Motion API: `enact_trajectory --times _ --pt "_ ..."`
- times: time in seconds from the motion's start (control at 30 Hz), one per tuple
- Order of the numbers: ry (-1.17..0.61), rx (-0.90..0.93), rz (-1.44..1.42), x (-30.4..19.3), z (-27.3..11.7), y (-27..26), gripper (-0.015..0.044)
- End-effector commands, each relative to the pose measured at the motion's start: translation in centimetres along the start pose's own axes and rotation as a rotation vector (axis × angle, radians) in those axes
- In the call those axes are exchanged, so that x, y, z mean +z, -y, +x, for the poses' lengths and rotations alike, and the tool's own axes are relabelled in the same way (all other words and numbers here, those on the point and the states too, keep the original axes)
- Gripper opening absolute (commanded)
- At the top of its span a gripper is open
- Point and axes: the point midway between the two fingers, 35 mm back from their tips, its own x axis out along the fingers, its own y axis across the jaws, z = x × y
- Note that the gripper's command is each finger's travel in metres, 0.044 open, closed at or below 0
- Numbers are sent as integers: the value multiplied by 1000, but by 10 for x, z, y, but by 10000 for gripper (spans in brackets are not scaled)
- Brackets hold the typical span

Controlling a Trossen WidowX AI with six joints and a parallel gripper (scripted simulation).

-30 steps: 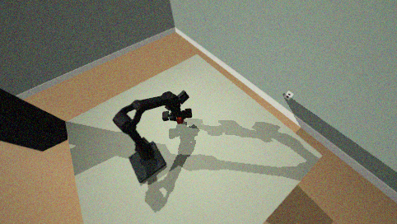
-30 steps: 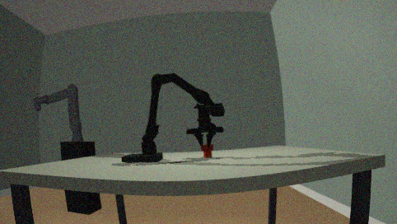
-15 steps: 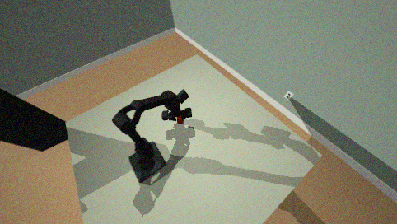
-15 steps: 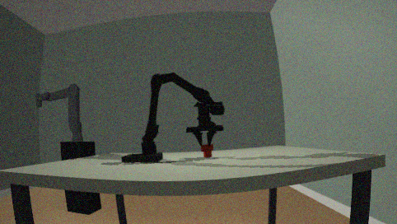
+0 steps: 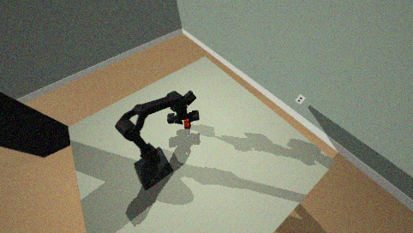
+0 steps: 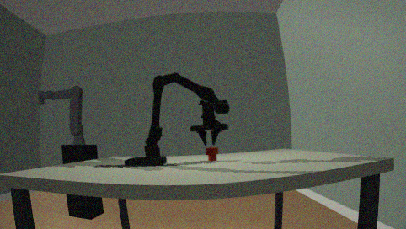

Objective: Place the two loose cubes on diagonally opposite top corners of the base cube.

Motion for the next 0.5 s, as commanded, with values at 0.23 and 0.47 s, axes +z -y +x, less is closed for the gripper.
enact_trajectory --times 0.23,0.47 --pt "5 -5 2 0 -18 1 205" --pt "5 -5 2 0 -29 1 205"
